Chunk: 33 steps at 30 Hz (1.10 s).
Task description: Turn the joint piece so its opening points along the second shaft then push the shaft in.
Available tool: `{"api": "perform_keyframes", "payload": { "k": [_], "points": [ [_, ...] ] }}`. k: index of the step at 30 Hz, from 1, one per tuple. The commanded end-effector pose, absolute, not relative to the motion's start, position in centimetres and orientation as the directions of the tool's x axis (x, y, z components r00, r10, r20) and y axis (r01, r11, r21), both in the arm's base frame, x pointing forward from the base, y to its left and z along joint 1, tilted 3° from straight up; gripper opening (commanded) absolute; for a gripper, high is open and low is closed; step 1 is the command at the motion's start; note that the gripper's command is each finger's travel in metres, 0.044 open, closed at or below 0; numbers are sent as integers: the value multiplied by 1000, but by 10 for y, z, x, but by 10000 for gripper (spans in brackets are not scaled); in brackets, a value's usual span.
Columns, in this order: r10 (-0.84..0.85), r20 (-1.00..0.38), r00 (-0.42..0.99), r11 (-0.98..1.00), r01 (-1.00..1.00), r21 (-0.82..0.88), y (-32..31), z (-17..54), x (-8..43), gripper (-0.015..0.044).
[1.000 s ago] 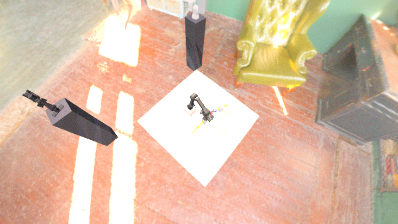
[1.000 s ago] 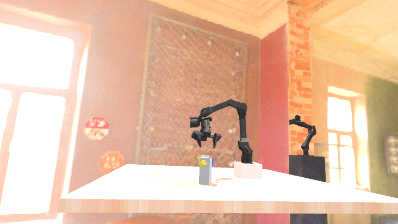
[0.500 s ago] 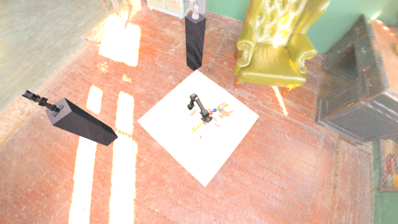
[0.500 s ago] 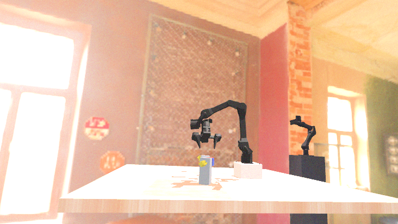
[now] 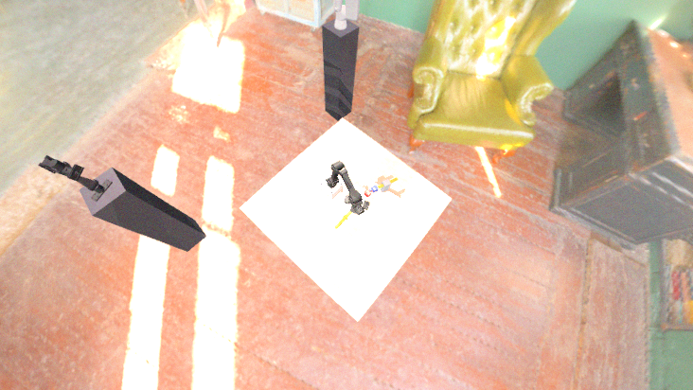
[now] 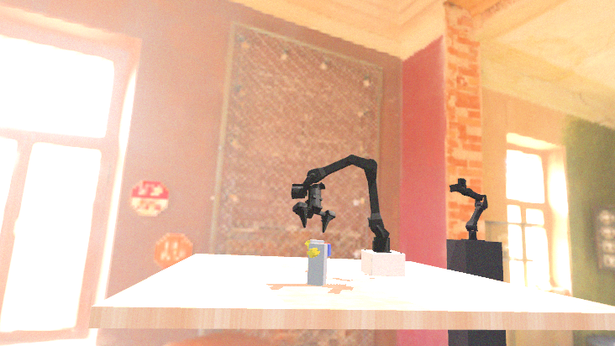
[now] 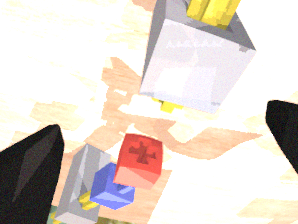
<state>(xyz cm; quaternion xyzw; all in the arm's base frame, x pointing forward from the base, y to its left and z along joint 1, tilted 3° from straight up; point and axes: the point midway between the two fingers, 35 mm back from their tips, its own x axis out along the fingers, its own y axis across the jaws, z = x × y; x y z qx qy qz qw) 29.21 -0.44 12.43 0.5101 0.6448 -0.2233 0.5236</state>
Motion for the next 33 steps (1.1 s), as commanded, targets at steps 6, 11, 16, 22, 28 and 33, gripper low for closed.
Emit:
{"api": "perform_keyframes", "payload": {
  "k": [6,11,16,22,28,33],
  "points": [
    [320,-943,94,637,715,287,-49,123,301,440],
    [265,-959,101,753,600,271,-73,123,303,440],
    [211,-972,102,850,472,234,-97,122,304,440],
    [148,-984,99,937,305,172,-126,122,302,440],
    [84,-993,82,987,129,94,-155,122,298,440],
    [32,-998,62,999,-24,30,-179,123,293,440]
  ]
}}
